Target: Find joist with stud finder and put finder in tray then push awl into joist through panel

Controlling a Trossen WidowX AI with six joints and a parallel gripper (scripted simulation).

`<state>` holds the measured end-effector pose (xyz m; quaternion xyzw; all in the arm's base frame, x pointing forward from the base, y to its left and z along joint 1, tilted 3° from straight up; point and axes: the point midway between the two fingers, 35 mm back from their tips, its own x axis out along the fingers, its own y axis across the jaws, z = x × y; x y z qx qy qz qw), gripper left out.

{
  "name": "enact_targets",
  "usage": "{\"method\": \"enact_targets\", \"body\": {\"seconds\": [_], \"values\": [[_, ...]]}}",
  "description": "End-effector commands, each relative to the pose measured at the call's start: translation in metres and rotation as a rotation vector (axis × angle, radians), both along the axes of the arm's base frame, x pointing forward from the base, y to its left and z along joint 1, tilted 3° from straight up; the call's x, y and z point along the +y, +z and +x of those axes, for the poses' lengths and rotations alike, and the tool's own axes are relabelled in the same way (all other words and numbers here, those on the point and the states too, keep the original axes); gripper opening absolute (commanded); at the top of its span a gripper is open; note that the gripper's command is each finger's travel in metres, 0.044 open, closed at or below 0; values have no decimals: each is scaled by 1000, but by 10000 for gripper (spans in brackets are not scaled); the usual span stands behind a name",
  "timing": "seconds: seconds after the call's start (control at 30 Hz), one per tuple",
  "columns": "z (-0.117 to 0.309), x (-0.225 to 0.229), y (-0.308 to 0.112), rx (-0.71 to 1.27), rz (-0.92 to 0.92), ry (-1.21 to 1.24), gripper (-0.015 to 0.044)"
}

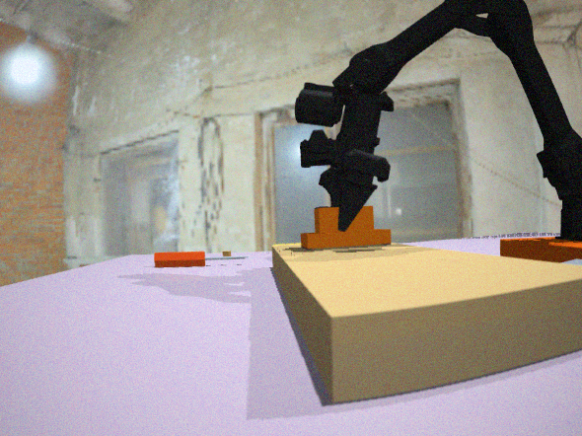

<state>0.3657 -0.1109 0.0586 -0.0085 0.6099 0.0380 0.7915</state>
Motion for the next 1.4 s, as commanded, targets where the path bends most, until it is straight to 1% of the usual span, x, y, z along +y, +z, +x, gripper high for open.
{"method": "enact_targets", "body": {"seconds": [0.0,0.47,1.23,1.37], "values": [[2,-22,1,-5,-19,-9,0],[5,-70,1,-5,-23,-9,0],[4,-65,0,0,-10,-3,0],[6,-66,7,-1,-11,-3,0]]}}
